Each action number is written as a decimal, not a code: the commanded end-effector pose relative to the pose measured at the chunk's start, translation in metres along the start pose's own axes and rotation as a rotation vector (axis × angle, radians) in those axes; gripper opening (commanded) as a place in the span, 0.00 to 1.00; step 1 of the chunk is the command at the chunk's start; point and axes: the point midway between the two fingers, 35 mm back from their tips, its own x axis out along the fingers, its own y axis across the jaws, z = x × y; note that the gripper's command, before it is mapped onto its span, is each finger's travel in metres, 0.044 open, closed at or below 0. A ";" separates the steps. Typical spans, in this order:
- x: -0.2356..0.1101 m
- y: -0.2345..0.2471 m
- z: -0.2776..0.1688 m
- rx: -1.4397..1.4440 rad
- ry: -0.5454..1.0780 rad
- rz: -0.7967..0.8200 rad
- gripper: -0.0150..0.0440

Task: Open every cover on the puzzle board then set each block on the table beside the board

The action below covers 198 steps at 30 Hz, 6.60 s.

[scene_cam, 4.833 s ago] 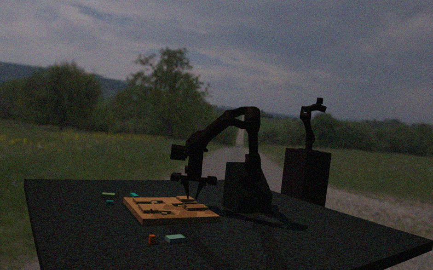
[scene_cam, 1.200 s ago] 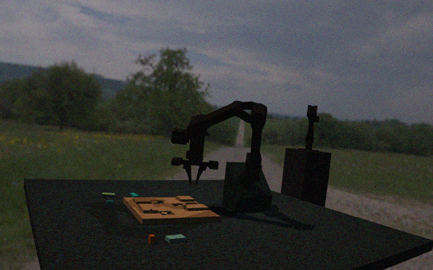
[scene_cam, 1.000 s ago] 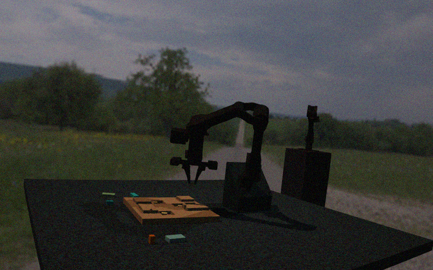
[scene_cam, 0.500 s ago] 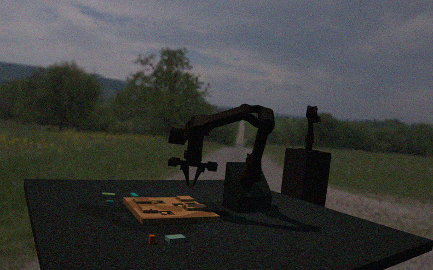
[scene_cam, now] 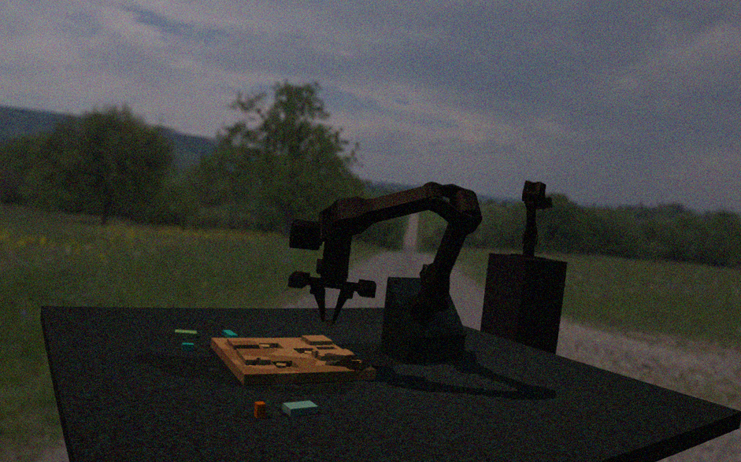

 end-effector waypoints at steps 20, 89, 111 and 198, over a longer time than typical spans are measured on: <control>-0.005 -0.033 -0.075 -0.006 0.024 -0.003 0.39; 0.072 -0.072 -0.131 -0.012 0.047 -0.027 0.39; 0.096 -0.077 -0.132 -0.016 0.054 -0.034 0.57; 0.034 0.043 0.084 -1.695 0.052 0.017 0.25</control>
